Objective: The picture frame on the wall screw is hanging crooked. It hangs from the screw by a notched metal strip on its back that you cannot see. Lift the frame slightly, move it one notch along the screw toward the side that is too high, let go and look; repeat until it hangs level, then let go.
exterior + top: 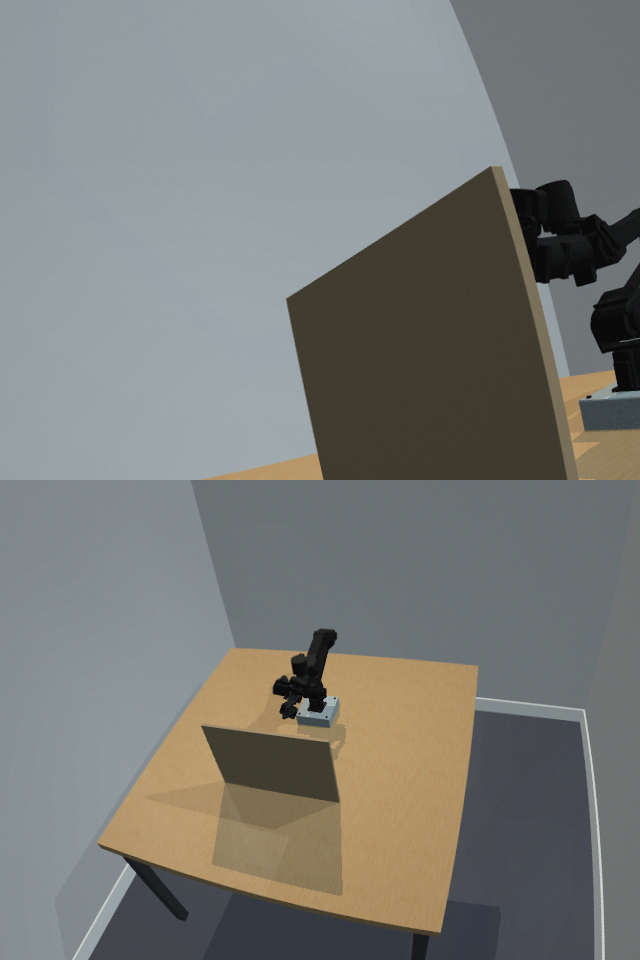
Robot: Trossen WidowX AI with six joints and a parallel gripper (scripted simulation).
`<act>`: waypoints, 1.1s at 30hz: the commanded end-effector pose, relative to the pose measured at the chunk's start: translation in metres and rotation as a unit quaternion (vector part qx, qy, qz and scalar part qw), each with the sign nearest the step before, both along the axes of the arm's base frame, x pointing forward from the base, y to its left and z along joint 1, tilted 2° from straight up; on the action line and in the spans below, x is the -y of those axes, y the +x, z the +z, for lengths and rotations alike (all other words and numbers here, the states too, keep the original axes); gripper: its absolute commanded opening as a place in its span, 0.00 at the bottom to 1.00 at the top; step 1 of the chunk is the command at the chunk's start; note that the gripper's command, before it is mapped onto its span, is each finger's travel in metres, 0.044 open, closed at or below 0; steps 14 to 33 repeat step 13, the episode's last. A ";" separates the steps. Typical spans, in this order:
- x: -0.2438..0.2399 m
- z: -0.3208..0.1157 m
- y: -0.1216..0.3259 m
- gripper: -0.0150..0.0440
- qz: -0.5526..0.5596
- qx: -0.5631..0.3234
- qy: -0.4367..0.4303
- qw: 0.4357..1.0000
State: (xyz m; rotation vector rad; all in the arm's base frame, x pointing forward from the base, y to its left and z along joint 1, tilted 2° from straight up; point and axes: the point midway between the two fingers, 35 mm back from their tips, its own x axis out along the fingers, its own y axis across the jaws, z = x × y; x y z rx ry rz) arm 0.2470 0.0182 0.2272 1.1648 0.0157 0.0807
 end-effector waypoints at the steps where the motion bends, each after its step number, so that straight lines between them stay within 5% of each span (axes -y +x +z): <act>1: 0.001 0.000 0.000 0.69 -0.003 0.000 -0.003 1.000; 33: 0.001 0.000 0.000 0.69 -0.003 0.000 -0.003 1.000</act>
